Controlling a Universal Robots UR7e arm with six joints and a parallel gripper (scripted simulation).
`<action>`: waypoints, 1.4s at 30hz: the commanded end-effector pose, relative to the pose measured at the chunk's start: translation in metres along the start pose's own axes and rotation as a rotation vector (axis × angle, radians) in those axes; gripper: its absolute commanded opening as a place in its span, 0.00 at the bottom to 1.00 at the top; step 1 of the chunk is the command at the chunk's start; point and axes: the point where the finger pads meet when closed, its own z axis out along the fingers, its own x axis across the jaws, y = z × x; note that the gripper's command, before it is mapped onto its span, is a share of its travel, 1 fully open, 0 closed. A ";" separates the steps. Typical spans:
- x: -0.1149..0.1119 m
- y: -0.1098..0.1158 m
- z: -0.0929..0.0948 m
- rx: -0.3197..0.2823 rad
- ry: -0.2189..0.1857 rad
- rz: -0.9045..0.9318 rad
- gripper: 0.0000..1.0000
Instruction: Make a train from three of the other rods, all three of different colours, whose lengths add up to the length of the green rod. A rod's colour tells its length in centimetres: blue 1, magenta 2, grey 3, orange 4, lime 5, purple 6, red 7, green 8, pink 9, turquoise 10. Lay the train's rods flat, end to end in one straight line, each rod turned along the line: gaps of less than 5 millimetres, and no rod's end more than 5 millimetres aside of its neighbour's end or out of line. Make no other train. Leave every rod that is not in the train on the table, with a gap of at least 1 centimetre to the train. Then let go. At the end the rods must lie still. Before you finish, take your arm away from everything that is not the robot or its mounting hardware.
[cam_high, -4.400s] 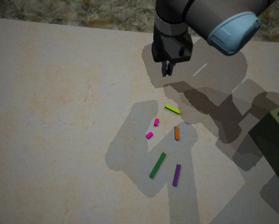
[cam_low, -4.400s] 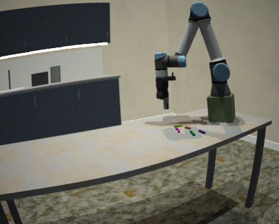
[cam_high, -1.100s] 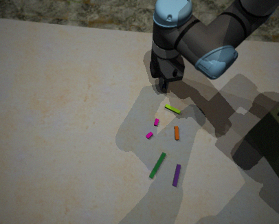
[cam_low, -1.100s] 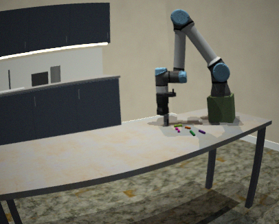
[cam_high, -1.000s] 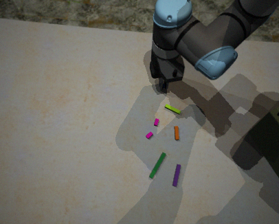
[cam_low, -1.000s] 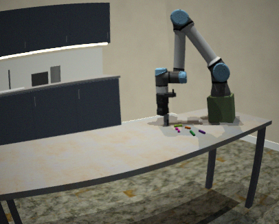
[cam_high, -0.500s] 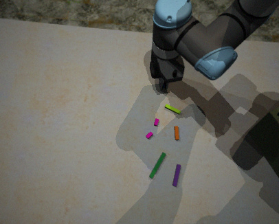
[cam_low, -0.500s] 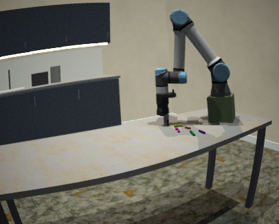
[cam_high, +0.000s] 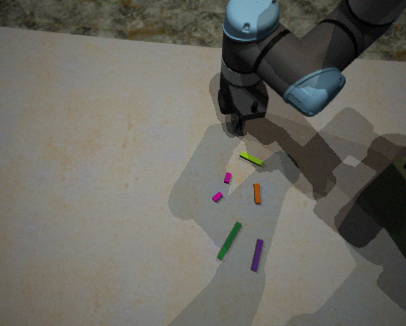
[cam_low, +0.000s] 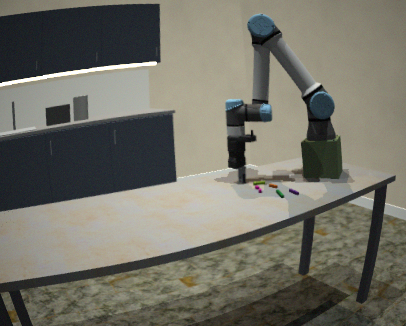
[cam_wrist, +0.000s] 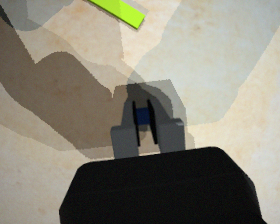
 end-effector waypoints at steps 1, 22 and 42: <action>0.000 0.000 0.000 -0.001 0.001 0.000 0.24; 0.000 0.000 0.000 -0.001 0.001 0.000 0.54; 0.000 0.000 -0.009 -0.001 0.001 0.000 0.54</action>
